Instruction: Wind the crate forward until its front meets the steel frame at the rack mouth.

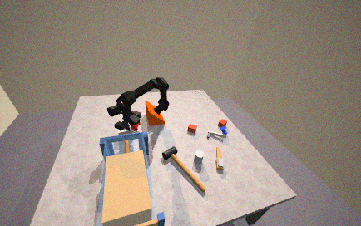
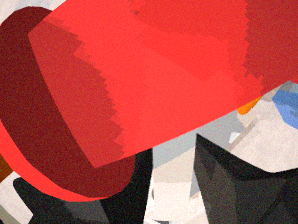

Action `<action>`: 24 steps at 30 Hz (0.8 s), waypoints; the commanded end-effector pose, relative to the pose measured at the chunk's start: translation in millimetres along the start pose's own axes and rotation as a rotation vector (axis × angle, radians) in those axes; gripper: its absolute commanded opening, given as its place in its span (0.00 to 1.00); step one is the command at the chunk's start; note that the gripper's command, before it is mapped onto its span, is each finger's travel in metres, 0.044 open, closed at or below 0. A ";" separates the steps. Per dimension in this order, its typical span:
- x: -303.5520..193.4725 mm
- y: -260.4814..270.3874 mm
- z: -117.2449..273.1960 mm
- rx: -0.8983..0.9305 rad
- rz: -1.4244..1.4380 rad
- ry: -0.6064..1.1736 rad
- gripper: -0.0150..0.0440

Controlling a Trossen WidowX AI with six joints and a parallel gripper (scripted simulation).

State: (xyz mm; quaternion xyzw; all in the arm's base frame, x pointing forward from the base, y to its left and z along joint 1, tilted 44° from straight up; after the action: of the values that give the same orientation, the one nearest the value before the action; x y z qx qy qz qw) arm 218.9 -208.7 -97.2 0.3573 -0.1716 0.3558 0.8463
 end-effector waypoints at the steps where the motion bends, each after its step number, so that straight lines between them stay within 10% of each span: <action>1: -0.3 -1.7 -4.2 0.007 -0.025 0.003 0.25; 24: -0.5 5.3 -3.9 0.023 0.142 0.003 0.25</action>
State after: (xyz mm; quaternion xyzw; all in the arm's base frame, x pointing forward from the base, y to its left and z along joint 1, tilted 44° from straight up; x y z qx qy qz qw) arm 216.4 -207.5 -95.8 0.3532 -0.1895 0.4011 0.8237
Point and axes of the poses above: the point midway between the two fingers, 35 mm back from their tips, its own z axis back along the fingers, its own y axis across the jaws, x = y × z, the point moved 2 cm from there along z, back along the fingers, and after that the axes turned 2 degrees about z, right-handed, at the moved point
